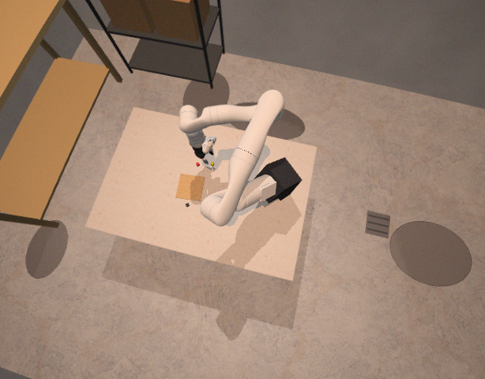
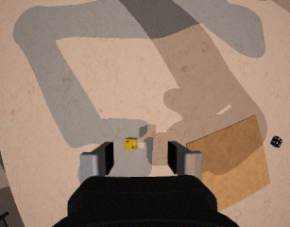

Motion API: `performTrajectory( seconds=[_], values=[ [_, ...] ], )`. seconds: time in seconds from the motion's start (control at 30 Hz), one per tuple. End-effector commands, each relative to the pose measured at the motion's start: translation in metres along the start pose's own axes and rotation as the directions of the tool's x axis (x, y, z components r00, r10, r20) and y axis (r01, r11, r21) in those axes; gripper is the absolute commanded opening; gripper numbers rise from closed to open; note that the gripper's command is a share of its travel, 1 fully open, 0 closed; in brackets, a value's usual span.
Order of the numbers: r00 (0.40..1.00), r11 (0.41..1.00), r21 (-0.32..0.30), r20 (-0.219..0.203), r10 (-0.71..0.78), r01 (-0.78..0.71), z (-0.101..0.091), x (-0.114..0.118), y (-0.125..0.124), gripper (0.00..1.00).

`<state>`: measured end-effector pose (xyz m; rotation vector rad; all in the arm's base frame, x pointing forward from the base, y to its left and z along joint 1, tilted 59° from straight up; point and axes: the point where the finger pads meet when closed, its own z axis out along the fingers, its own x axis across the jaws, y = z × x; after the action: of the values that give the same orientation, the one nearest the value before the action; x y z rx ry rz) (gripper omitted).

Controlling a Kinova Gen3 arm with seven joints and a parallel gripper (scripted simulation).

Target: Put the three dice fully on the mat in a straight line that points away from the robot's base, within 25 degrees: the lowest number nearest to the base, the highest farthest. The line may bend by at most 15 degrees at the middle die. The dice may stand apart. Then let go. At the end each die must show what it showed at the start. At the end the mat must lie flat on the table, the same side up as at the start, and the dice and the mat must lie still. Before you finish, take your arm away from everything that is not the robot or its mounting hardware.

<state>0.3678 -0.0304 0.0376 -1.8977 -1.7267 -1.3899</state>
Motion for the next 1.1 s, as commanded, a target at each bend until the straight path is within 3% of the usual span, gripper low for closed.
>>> performTrajectory(
  seconds=[0.0,0.77,0.83,0.97,1.03,1.07],
  values=[
    [0.999,0.998,-0.036,0.011,0.052,-0.051,-0.011,-0.014,0.001,1.0],
    [0.998,0.998,-0.036,0.011,0.054,-0.054,-0.01,-0.015,0.001,1.0],
    [0.998,0.998,-0.035,0.01,0.055,-0.055,0.001,-0.015,0.002,1.0],
    [0.999,0.998,-0.033,0.008,0.054,-0.053,0.04,-0.014,0.004,1.0],
    [0.999,0.998,-0.032,0.007,0.053,-0.053,0.044,-0.014,0.004,1.0],
    [0.999,0.998,-0.032,0.007,0.053,-0.053,0.044,-0.014,0.004,0.64]
  ],
)
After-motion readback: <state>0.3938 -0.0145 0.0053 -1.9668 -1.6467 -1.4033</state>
